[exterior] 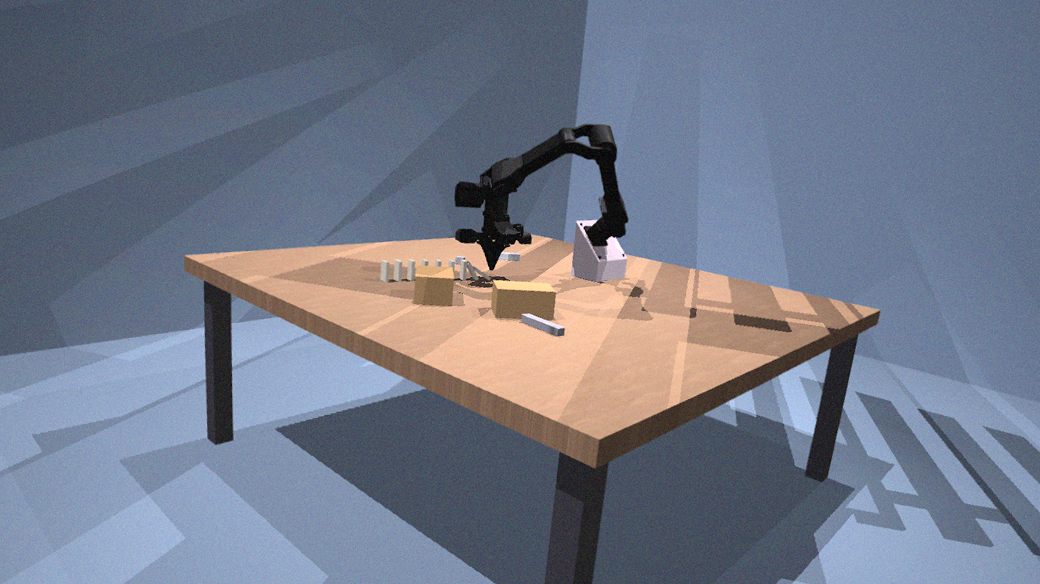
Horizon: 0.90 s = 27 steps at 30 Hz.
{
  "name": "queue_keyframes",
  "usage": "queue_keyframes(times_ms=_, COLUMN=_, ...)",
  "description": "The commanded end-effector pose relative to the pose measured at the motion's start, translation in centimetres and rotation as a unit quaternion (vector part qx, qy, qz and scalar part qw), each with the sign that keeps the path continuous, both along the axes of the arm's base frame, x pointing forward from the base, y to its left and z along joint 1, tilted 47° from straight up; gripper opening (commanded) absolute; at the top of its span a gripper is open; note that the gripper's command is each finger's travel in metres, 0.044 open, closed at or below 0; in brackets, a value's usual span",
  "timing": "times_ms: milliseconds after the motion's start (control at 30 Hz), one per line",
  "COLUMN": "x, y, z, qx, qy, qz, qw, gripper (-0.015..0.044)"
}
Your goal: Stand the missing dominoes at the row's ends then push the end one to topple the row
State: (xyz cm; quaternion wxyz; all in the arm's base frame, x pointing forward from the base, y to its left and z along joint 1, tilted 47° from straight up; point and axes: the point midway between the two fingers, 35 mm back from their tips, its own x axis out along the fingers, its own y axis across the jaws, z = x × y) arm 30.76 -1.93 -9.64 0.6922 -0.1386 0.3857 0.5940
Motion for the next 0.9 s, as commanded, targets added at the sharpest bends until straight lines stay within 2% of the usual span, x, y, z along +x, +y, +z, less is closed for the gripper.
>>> queue_keyframes(times_ms=0, x=0.7, y=-1.8, z=1.0, qx=-0.009, qy=-0.006, qz=-0.002, qw=1.0, gripper=0.0)
queue_keyframes(times_ms=200, x=2.4, y=-4.3, z=3.0, qx=0.002, qy=-0.004, qz=-0.002, qw=1.0, gripper=0.0)
queue_keyframes(times_ms=867, x=2.4, y=-4.4, z=3.0, qx=0.002, qy=-0.004, qz=-0.002, qw=1.0, gripper=0.0)
